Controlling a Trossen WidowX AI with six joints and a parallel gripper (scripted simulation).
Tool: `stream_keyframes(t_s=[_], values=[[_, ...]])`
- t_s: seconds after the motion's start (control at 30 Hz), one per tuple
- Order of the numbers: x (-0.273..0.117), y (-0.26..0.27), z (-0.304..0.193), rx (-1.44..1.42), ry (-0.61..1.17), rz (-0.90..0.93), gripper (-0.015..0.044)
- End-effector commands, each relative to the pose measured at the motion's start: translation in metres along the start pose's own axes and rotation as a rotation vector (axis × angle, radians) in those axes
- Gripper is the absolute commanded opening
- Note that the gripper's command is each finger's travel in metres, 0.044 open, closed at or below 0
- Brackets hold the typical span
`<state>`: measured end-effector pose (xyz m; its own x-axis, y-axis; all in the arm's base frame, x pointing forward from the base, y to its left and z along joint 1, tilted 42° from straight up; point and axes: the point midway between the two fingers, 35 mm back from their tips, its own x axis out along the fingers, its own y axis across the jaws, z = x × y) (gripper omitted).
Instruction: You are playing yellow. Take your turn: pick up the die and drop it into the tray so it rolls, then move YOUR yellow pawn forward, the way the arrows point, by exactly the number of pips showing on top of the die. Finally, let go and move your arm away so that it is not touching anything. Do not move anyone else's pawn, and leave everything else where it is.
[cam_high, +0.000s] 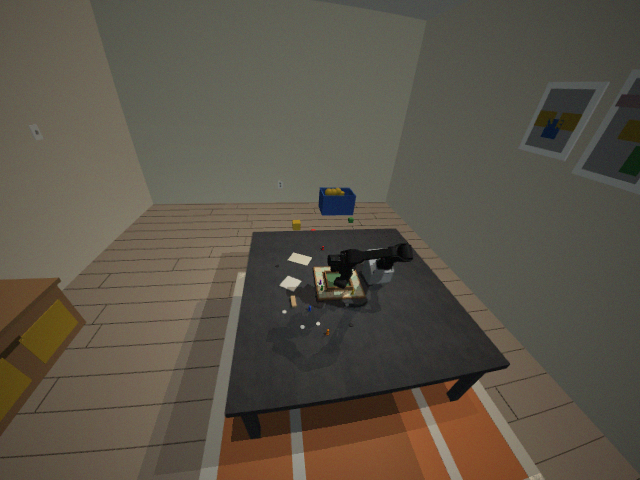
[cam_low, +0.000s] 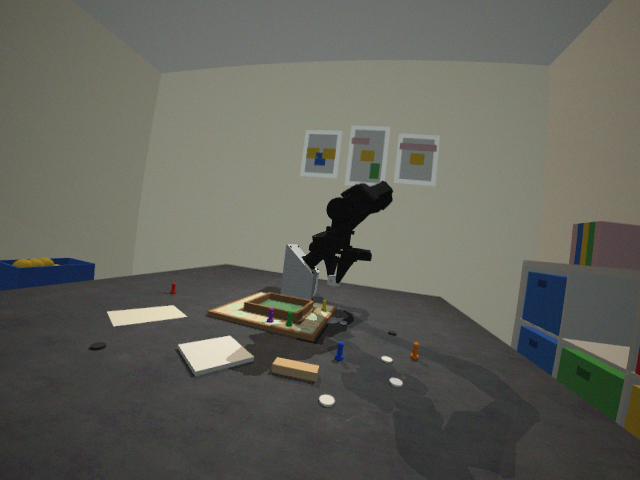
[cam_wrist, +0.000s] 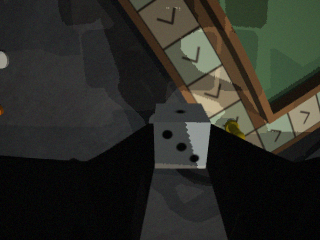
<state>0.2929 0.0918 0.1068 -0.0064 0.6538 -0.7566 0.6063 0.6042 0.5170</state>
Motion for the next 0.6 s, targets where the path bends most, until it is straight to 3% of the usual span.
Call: stream_keyframes(t_s=[0.0,0.57], values=[[0.004,-0.015,0.014,0.118,-0.003,-0.005,0.0],[0.022,-0.094,0.063,0.696,0.003,-0.004,0.0]])
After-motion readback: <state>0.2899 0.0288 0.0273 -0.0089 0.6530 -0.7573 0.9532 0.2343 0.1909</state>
